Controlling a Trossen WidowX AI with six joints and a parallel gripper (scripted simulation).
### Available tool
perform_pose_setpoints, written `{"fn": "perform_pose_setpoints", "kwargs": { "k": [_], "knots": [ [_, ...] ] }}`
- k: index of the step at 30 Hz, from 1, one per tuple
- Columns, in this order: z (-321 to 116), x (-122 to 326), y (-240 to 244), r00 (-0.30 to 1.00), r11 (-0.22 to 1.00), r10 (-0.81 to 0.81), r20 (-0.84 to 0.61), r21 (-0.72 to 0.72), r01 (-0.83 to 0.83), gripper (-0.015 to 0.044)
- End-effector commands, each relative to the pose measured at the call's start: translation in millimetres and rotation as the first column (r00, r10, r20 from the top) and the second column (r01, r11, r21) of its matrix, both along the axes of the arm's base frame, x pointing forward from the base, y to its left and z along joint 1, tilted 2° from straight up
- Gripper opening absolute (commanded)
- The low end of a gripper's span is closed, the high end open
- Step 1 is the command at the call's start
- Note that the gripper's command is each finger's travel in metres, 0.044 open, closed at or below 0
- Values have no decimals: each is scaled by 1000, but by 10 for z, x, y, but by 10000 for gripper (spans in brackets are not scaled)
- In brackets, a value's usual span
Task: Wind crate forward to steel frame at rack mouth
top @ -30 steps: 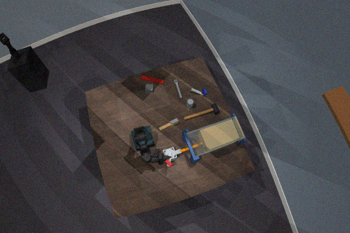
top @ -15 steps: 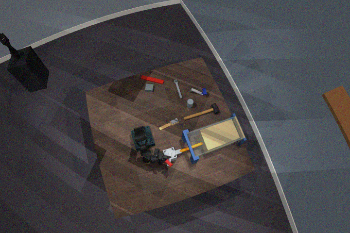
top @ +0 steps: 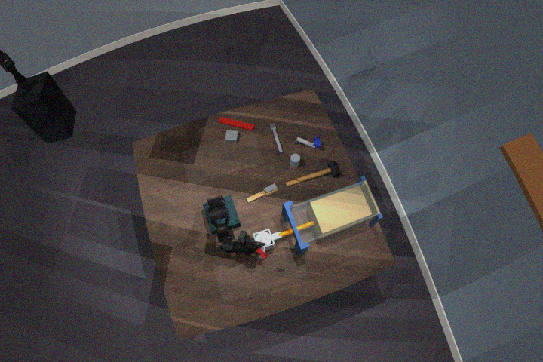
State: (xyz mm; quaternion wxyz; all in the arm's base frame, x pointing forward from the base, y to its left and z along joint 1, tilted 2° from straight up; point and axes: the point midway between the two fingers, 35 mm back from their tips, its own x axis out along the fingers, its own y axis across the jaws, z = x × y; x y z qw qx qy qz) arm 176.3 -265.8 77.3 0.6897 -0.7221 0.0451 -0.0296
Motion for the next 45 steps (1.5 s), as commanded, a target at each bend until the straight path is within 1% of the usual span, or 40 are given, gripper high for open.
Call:
{"fn": "perform_pose_setpoints", "kwargs": {
  "k": [1, 45],
  "knots": [
    [5, 0, -1, 1000, 1000, 0, 0, -3, 0, 240],
    [-7, -4, -39, 1000, 1000, 0, 0, 0, 0, 240]
  ]
}}
